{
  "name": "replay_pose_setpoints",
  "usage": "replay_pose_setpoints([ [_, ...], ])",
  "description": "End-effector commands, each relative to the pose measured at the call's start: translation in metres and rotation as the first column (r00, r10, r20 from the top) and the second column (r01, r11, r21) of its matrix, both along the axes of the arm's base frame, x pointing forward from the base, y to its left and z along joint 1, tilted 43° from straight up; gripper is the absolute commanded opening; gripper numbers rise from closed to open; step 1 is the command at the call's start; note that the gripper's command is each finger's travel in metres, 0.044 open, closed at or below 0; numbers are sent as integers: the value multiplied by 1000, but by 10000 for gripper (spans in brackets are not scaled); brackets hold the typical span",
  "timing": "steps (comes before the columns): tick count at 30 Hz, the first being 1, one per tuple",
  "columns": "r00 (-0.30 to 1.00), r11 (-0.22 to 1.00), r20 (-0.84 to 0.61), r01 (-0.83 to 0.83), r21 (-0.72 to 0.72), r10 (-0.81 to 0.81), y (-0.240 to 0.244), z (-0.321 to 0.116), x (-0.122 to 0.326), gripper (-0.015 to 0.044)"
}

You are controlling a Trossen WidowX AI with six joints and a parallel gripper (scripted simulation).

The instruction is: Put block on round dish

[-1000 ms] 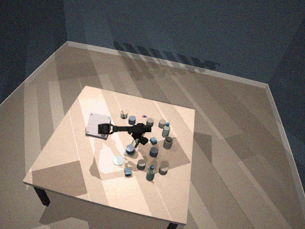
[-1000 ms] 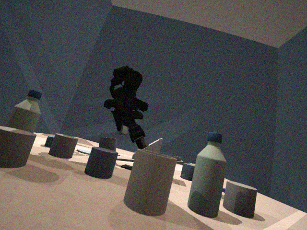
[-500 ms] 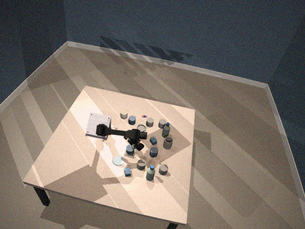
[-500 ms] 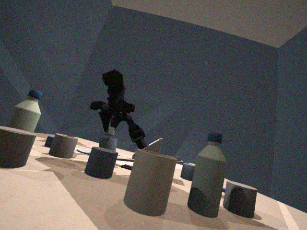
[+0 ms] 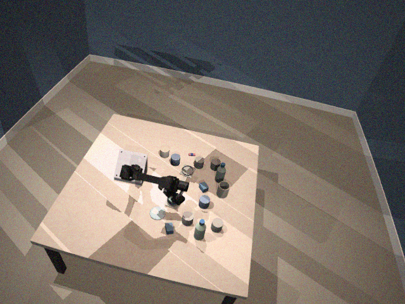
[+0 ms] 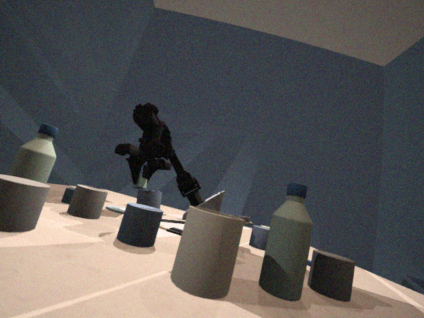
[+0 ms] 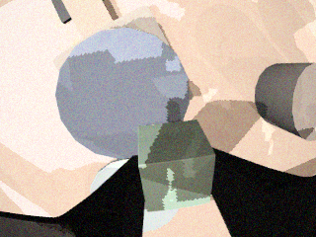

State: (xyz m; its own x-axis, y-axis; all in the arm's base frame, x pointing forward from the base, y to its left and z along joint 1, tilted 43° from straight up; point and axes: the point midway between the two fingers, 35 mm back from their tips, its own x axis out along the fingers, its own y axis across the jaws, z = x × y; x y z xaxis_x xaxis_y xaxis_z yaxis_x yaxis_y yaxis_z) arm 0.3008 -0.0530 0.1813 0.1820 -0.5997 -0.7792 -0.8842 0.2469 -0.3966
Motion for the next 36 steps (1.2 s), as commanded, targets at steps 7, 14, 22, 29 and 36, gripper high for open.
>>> replay_pose_setpoints([
  [7, 1000, 999, -14, -8, -35, 8, -25, 8, -20, 0],
  [14, 999, 998, -38, -12, -65, 10, -45, 12, -39, 0],
  [22, 998, 995, -69, -16, -99, 9, -65, 15, -62, 0],
  [29, 997, 995, -71, -16, -101, 9, -71, 10, -62, 0],
  [36, 997, 995, -71, -16, -103, 9, -88, -8, -59, 0],
])
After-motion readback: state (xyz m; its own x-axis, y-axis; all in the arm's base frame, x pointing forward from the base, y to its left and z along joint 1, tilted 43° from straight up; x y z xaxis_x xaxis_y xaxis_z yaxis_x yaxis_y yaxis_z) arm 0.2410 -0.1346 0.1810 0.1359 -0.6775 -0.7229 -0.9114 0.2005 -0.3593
